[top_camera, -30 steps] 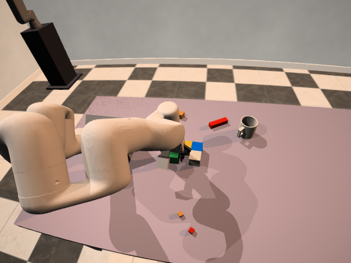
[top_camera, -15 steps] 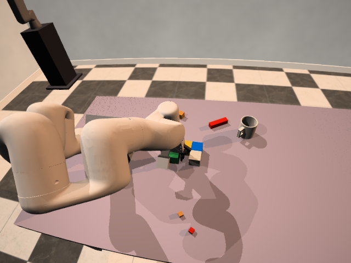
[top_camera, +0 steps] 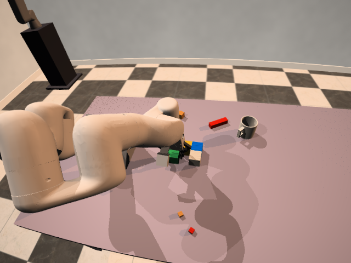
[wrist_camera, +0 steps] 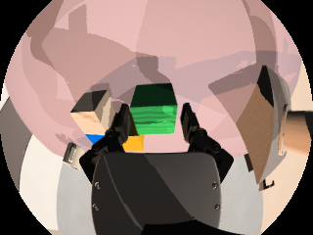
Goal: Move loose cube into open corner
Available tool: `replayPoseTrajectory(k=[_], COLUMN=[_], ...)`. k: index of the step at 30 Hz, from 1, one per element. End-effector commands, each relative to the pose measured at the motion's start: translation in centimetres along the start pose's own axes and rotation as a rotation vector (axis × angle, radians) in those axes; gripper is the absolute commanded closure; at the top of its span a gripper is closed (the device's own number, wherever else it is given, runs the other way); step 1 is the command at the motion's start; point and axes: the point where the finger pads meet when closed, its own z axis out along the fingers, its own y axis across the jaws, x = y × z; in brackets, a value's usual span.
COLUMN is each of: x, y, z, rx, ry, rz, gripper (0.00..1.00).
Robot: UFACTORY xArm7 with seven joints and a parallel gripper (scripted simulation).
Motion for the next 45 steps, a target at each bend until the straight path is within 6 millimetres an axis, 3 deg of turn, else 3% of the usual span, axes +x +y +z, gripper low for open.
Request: replayPoseTrajectory(k=[1,28,44,45], x=[-0.1,-0.1,-0.1,-0.1], y=[-0.1,-0.1,-0.1,-0.1], z=[-0.9,-7.6,-8.5,-8.5], rx=[0.003,0.003,0.003,0.003], ry=[-0.002,-0.002,-0.002,-0.002], rz=[0.000,0.000,0.000,0.000], gripper=[0.20,0.20,0.20,1.00])
